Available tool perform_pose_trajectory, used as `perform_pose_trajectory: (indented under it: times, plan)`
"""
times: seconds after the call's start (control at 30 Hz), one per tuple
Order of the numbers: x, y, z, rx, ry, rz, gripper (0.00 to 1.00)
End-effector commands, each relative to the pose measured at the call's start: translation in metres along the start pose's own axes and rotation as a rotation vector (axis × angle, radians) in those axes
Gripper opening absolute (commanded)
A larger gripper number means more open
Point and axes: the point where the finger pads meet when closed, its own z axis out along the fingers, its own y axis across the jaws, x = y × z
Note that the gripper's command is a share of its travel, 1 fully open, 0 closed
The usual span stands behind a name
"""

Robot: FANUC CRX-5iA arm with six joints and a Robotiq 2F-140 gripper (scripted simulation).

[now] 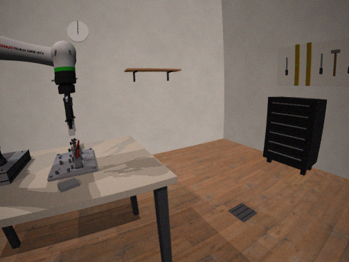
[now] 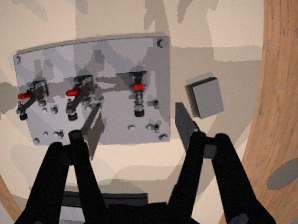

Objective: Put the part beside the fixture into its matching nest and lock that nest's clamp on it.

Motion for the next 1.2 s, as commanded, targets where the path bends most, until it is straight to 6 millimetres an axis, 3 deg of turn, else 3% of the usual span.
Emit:
perform_pose_trajectory:
  times: [0.0, 0.27, 0.67, 1.17]
  plan:
    - [0.0, 0.001, 0.0, 0.0, 0.0, 0.0, 0.58]
    - [-0.003, 0.009, 0.0, 0.0, 0.0, 0.0, 0.58]
    - [-0.013, 0.04, 0.0, 0.0, 0.0, 0.0, 0.58]
    - [-0.036, 0.108, 0.0, 0.0, 0.0, 0.0, 0.58]
